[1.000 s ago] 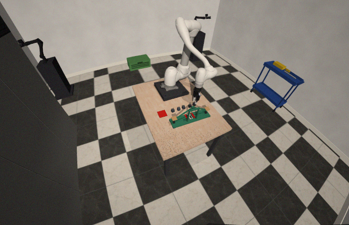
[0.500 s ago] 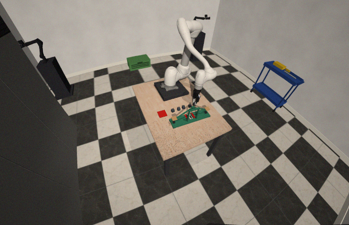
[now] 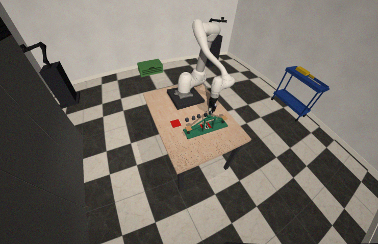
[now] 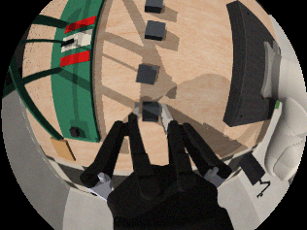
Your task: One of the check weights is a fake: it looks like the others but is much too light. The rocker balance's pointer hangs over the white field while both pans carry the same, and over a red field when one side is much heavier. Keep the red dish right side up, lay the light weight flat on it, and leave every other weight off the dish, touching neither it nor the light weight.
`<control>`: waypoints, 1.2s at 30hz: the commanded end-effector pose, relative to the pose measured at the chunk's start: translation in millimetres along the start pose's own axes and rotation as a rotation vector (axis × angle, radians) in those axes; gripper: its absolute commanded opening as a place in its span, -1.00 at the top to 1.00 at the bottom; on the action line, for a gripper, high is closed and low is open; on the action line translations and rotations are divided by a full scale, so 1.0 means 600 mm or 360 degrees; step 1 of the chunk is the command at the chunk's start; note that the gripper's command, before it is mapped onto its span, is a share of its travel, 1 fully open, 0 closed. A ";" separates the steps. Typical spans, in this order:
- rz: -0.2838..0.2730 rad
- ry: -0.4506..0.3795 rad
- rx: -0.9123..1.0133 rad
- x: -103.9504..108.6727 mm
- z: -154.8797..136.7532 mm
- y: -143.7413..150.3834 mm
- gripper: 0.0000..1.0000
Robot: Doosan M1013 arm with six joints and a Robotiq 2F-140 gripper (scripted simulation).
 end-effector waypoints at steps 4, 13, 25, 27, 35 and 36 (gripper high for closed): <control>-0.0004 -0.0006 0.0006 -0.003 -0.005 0.005 0.30; -0.0004 -0.0006 0.0006 -0.003 -0.005 0.005 0.30; -0.0004 -0.0006 0.0006 -0.003 -0.005 0.005 0.30; -0.0004 -0.0006 0.0006 -0.003 -0.005 0.005 0.30; -0.0004 -0.0006 0.0006 -0.003 -0.005 0.005 0.51; -0.0004 -0.0006 0.0006 -0.003 -0.005 0.005 0.51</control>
Point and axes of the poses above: the point where the finger pads meet when closed, its own x axis back along the fingers, its own y axis across the jaws, z = x × y, the point moved 7 cm from there along x, back along the fingers, and after that the axes turned 4 degrees about x, right-handed, at the moved point
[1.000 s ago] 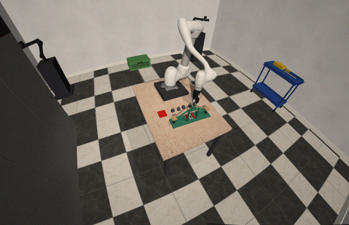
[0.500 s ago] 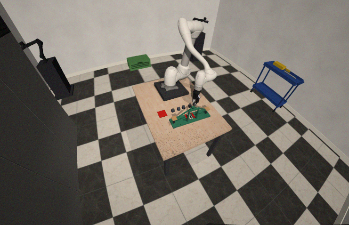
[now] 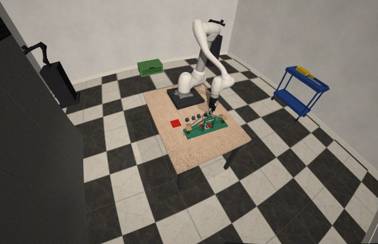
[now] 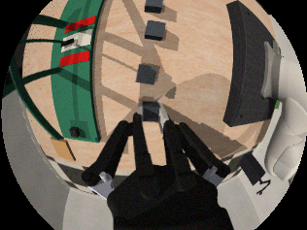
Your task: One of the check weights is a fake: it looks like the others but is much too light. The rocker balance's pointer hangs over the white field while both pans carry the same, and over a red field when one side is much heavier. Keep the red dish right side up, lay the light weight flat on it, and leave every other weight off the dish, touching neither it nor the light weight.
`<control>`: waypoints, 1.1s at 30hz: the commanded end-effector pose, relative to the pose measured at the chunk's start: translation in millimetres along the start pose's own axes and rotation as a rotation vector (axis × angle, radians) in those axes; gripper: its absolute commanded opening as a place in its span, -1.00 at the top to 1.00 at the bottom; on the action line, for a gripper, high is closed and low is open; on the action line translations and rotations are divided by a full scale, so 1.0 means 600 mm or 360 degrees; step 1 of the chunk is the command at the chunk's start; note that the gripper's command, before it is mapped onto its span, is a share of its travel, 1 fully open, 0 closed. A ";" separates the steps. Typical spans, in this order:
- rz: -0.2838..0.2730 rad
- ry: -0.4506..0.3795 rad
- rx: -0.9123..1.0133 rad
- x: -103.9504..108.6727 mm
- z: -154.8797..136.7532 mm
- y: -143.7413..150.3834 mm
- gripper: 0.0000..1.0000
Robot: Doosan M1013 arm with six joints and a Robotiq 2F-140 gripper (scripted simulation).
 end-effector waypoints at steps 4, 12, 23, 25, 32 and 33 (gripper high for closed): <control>-0.0005 -0.0005 0.0007 -0.003 -0.005 0.004 0.51; -0.0005 -0.0005 0.0007 -0.003 -0.005 0.004 0.51; -0.0005 -0.0005 0.0007 -0.003 -0.005 0.004 0.51; -0.0005 -0.0005 0.0007 -0.003 -0.005 0.004 0.51; -0.0005 -0.0005 0.0007 0.001 -0.005 0.004 0.51; -0.0005 -0.0005 0.0007 0.004 -0.005 0.004 0.51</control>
Point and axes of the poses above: the point where the finger pads meet when closed, its own x axis back along the fingers, its own y axis across the jaws, z = x × y, the point moved 7 cm from there along x, back along the fingers, and after that the axes turned 4 degrees about x, right-handed, at the moved point
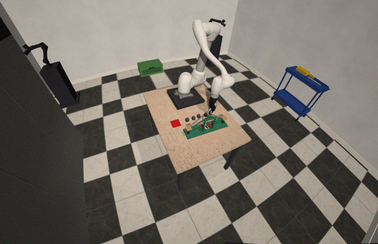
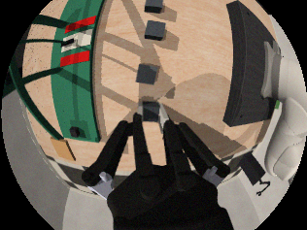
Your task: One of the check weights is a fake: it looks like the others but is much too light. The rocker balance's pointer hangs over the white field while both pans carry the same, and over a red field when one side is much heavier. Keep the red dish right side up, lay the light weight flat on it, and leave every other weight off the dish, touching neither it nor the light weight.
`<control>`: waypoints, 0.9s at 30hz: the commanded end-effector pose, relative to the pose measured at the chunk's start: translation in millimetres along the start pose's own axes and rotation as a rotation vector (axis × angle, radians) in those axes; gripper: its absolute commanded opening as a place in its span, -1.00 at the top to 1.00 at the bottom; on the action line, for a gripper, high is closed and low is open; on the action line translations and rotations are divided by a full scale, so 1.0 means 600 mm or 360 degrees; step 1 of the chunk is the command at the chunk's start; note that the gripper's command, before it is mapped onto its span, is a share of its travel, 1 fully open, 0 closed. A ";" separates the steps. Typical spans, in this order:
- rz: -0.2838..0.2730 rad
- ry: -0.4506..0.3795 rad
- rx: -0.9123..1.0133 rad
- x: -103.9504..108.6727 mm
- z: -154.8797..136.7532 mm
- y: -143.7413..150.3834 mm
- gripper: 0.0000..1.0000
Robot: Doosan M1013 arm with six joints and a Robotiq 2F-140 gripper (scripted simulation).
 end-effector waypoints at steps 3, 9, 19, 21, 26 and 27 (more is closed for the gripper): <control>-0.0005 -0.0005 0.0007 0.013 -0.005 0.004 0.51; -0.0005 -0.0005 0.0007 0.052 -0.004 0.004 0.51; -0.0005 -0.0005 0.0007 0.112 -0.004 0.004 0.51; -0.0005 -0.0005 0.0007 0.112 -0.004 0.004 0.51; -0.0005 -0.0005 0.0007 0.113 -0.004 0.004 0.51; -0.0005 -0.0005 0.0007 0.113 -0.004 0.004 0.51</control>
Point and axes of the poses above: the point where the finger pads meet when closed, its own x axis back along the fingers, its own y axis across the jaws, z = x × y, the point moved 7 cm from there along x, back along the fingers, and after that the axes turned 4 degrees about x, right-handed, at the moved point
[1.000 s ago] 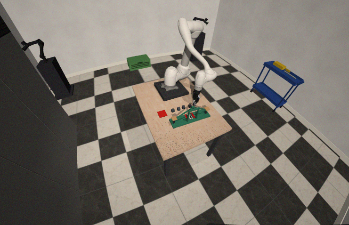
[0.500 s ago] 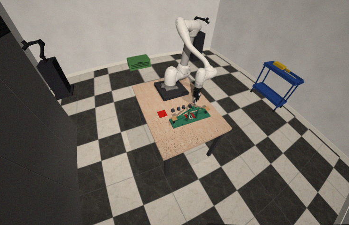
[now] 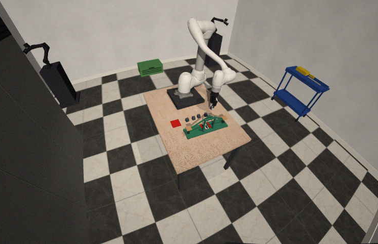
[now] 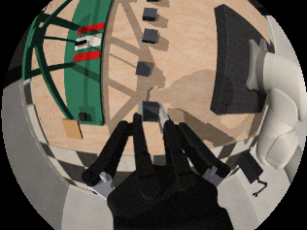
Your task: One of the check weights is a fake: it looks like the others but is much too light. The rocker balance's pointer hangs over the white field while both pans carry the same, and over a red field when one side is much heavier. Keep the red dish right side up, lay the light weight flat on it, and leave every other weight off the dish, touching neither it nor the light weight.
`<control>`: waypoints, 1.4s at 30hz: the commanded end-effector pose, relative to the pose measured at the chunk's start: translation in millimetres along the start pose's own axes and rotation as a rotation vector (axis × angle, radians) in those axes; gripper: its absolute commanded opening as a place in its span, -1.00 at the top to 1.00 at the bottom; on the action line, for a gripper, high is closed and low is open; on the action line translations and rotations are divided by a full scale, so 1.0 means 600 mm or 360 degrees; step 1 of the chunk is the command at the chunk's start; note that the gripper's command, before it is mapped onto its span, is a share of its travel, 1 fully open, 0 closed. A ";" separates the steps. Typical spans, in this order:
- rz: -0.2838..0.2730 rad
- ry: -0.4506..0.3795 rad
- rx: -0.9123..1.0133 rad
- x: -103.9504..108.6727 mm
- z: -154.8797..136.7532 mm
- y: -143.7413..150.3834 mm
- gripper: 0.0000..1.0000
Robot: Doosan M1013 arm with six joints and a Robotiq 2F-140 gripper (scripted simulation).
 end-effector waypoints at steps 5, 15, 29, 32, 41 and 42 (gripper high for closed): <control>0.0004 0.0006 -0.0008 0.004 0.005 -0.004 0.51; 0.0004 0.0006 -0.0008 0.004 0.005 -0.004 0.51; 0.0004 0.0006 -0.0008 0.004 0.005 -0.004 0.51; 0.0004 0.0006 -0.0008 0.004 0.005 -0.004 0.51; 0.0004 0.0006 0.0007 0.009 0.002 -0.004 0.51; 0.0004 0.0006 0.0013 0.012 0.000 -0.005 0.51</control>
Point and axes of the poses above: the point where the finger pads meet when closed, its own x axis back along the fingers, its own y axis across the jaws, z = x × y, the point moved 7 cm from there along x, back along the fingers, and after that the axes turned 4 degrees about x, right-handed, at the moved point
